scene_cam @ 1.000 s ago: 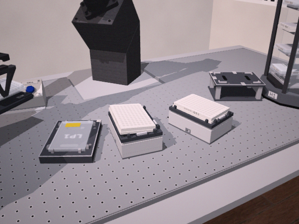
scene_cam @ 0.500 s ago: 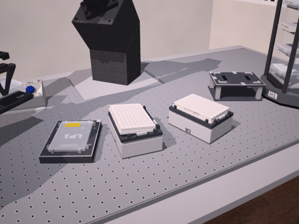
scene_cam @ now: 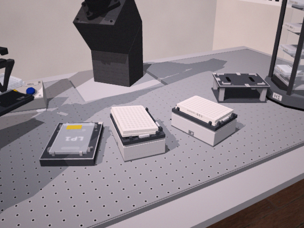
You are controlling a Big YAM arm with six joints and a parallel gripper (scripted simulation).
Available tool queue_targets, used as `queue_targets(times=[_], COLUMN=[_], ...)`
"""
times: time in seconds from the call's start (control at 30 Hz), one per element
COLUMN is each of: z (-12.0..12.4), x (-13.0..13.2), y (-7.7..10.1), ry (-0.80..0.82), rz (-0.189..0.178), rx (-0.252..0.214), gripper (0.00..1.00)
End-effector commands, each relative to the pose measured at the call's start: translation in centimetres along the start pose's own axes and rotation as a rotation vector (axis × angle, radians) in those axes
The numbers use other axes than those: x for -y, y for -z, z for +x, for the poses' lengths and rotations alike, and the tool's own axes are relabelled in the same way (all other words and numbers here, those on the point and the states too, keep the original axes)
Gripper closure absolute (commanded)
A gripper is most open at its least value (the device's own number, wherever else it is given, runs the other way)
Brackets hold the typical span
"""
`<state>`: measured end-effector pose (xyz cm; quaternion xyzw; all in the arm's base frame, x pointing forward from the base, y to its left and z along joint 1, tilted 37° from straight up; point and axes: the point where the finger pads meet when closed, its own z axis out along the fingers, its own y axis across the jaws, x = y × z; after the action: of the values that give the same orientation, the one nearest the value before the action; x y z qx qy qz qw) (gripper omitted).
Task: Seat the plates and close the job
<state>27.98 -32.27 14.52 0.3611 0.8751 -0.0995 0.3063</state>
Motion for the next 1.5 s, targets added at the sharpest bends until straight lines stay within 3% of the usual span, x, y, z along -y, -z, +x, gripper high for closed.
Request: queue_targets(times=[0.0, 0.1, 0.2, 0.23, 0.43, 0.5, 0.63, 0.7, 1.47], z=[-1.0, -0.1, -0.2, -0.8, -0.8, -1.1, -0.4, -1.1, -1.4], x=[0.4, 0.4, 0.4, 0.1, 0.1, 0.4, -0.9, -1.0, 0.1], y=[1.2, 0.1, 0.2, 0.6, 0.6, 0.2, -0.4, 0.4, -0.1], ry=[0.002, -0.002, -0.002, 0.001, 0.001, 0.001, 0.011, 0.010, -0.005], rz=[0.005, 0.002, 0.002, 0.001, 0.001, -0.062, -0.075, -0.073, -0.062], rx=[0.018, -0.015, -0.012, 0.011, 0.011, 0.002, -0.012, 0.014, 0.004], gripper=[0.16, 0.16, 0.16, 0.16, 0.16, 0.16, 0.16, 0.16, 0.16])
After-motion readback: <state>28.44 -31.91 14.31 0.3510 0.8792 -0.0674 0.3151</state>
